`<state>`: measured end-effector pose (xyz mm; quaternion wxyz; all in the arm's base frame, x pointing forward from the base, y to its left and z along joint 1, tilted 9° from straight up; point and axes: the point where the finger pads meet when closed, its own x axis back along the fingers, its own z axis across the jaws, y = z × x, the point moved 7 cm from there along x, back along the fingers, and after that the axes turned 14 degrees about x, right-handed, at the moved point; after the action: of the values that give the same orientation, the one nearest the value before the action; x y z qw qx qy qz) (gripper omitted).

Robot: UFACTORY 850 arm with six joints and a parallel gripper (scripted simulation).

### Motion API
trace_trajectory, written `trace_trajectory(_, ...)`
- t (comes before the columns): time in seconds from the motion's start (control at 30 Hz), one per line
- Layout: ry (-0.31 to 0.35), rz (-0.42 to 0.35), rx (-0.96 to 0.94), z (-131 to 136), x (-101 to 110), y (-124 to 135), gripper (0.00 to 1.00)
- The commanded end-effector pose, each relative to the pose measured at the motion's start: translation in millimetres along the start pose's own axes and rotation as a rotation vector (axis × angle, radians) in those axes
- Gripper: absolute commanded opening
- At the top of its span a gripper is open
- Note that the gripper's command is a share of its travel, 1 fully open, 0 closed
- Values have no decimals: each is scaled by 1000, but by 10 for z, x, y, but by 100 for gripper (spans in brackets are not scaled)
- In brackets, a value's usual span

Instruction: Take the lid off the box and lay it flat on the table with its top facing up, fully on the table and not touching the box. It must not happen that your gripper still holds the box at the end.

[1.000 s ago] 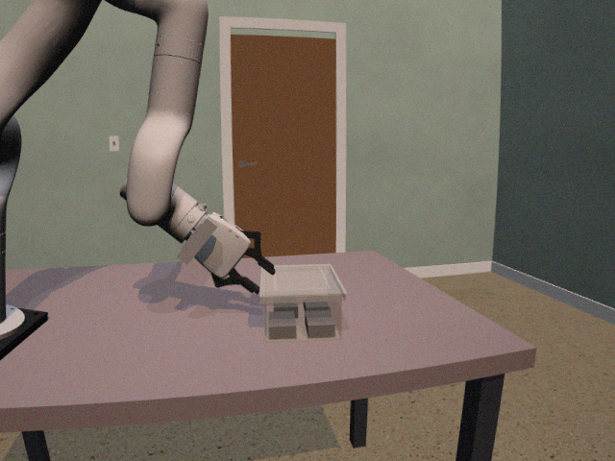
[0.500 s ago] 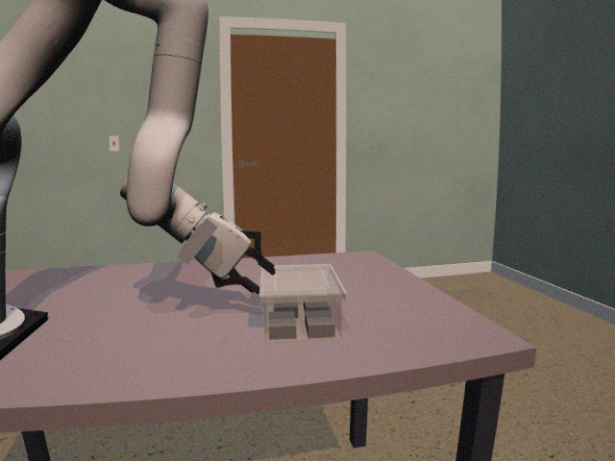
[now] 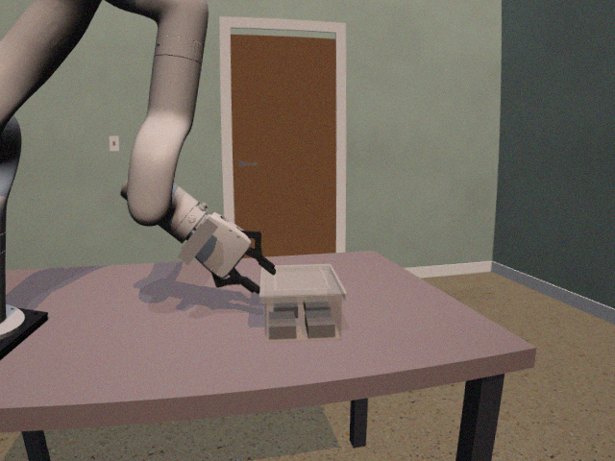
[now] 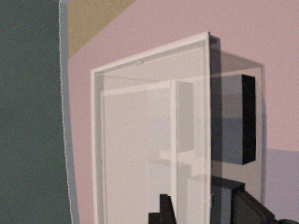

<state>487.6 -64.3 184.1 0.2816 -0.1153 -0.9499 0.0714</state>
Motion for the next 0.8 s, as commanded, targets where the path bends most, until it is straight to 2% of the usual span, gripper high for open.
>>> trace_trajectory(0.0, -2, 0, 0, -7, -1, -1, 48)
trace_trajectory(0.03, -2, 0, 0, -7, -1, -1, 48)
trace_trajectory(0.07, -2, 0, 0, -7, -1, -1, 32)
trace_trajectory(0.77, -2, 0, 0, -7, -1, -1, 32)
